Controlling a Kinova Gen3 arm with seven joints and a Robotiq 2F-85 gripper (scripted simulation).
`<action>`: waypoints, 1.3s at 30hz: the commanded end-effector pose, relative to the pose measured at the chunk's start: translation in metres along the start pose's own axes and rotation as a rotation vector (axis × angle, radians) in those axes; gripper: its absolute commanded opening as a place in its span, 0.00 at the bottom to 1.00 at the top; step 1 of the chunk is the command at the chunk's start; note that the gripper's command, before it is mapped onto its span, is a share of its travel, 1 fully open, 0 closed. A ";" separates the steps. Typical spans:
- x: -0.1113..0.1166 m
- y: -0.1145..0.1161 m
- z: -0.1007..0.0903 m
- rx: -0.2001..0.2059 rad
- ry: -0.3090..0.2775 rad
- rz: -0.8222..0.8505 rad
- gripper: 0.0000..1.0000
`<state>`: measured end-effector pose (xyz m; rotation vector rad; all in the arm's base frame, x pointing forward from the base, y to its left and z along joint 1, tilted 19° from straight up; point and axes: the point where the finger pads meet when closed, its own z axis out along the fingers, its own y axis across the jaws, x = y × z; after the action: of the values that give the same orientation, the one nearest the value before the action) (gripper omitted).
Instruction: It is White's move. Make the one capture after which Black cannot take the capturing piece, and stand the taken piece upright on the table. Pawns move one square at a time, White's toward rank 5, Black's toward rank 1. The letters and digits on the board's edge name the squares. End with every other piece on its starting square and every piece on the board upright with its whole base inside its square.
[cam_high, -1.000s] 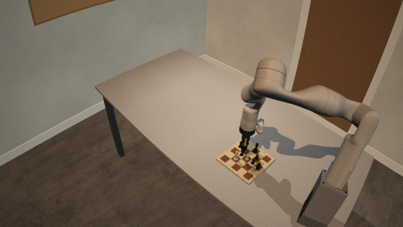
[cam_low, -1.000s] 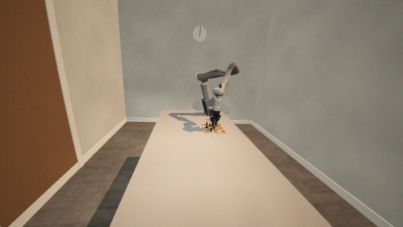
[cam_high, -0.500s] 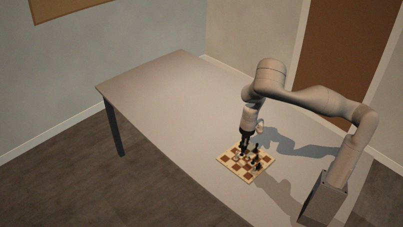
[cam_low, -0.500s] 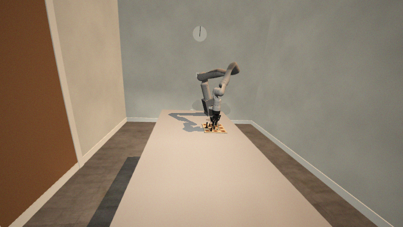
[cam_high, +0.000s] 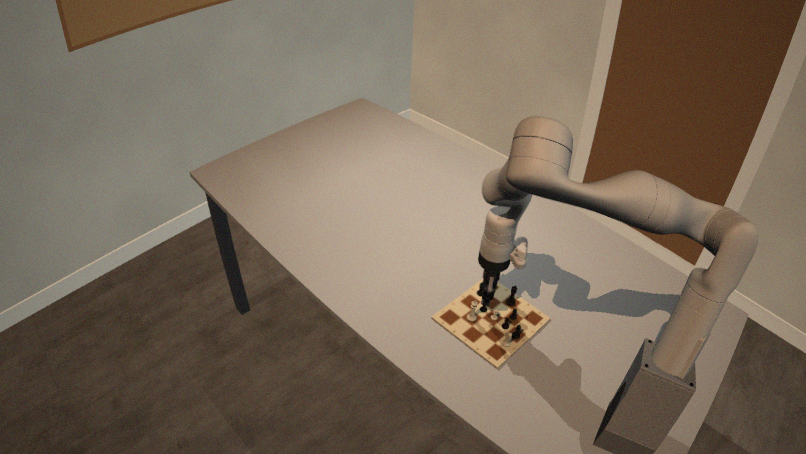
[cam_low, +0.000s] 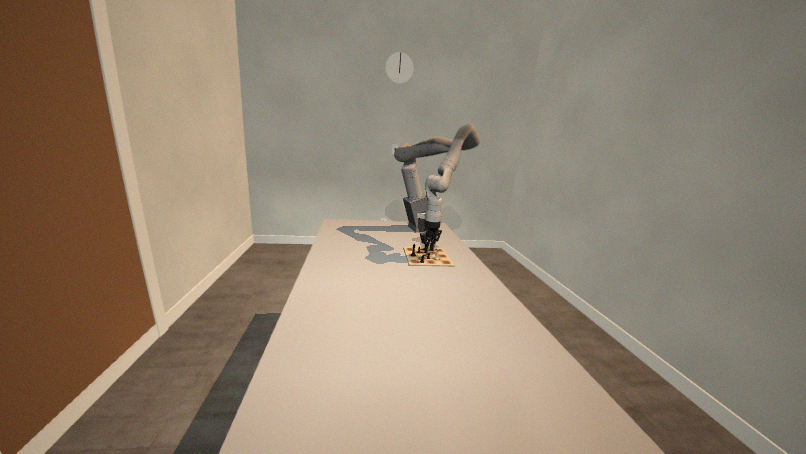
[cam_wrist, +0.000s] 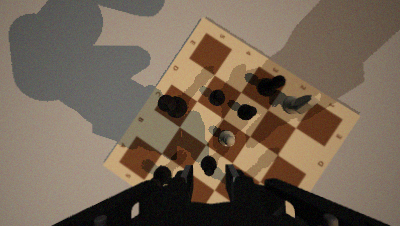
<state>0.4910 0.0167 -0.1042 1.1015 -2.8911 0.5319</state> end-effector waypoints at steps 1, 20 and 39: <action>-0.001 0.000 -0.001 0.000 -0.002 0.000 0.34; -0.001 0.000 0.002 0.000 -0.002 0.000 0.34; -0.001 0.000 0.030 0.000 -0.002 0.000 0.34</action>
<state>0.4954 0.0103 -0.1306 1.1060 -2.8947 0.5295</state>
